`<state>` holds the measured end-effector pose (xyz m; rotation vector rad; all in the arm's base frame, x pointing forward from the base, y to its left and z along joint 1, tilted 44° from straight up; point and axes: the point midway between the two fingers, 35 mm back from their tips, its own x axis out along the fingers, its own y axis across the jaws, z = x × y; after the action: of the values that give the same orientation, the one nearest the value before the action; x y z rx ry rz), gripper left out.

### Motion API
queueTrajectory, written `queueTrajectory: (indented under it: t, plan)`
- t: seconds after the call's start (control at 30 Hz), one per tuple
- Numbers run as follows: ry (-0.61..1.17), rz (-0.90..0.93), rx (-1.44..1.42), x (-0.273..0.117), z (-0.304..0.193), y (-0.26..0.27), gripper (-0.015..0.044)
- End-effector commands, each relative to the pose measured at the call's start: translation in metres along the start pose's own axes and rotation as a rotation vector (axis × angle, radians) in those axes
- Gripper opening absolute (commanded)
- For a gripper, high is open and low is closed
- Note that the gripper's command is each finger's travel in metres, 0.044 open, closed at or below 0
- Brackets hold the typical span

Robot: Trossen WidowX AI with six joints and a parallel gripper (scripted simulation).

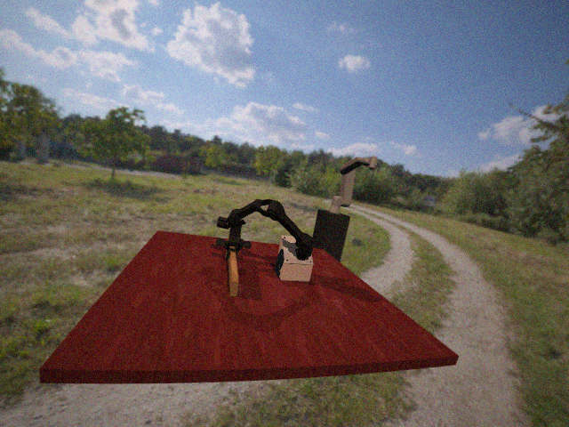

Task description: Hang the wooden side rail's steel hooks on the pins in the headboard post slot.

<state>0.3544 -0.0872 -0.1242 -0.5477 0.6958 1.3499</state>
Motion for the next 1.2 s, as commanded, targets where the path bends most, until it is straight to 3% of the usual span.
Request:
queueTrajectory:
  t: [0.0,1.17]
  plan:
    - [0.005,-0.011,0.001,-0.0041,-0.0042,-0.0007,0.0]
    - [0.005,-0.011,0.001,-0.0039,-0.0077,-0.0015,0.0]
